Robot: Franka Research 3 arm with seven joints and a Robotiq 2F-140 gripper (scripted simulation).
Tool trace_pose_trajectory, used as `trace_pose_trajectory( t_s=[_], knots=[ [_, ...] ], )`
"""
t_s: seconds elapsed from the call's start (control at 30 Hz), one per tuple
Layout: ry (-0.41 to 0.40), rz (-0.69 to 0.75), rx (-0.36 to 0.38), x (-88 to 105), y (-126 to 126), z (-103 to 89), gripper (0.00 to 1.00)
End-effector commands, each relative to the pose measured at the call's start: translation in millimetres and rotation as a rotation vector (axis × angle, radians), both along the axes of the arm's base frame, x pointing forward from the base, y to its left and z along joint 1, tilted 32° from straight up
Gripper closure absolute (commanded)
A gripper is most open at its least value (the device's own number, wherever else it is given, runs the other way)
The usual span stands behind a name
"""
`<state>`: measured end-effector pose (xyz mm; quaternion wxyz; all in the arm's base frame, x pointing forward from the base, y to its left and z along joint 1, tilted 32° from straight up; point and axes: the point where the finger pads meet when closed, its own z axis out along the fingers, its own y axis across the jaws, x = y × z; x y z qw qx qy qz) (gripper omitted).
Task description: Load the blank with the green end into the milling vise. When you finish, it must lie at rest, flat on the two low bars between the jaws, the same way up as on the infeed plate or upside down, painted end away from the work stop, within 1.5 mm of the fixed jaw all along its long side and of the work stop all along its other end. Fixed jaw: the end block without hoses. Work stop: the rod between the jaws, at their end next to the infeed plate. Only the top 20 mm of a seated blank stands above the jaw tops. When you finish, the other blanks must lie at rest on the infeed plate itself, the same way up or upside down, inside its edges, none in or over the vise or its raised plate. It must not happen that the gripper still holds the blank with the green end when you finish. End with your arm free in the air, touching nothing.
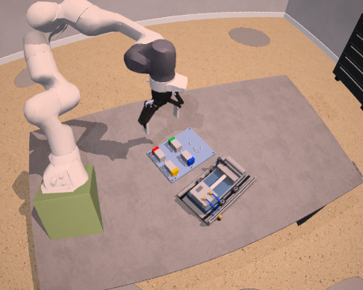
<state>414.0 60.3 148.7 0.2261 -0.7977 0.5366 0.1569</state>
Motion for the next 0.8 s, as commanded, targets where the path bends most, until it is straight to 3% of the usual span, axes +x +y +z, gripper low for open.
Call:
trace_pose_trajectory(
  t_s=[0.0, 0.77],
  knots=[
    [-0.017, 0.000, -0.008, 6.2, 7.0, -20.5, 0.00],
    [-0.017, 0.000, -0.008, 7.4, 3.7, -14.2, 0.00]
  ],
)
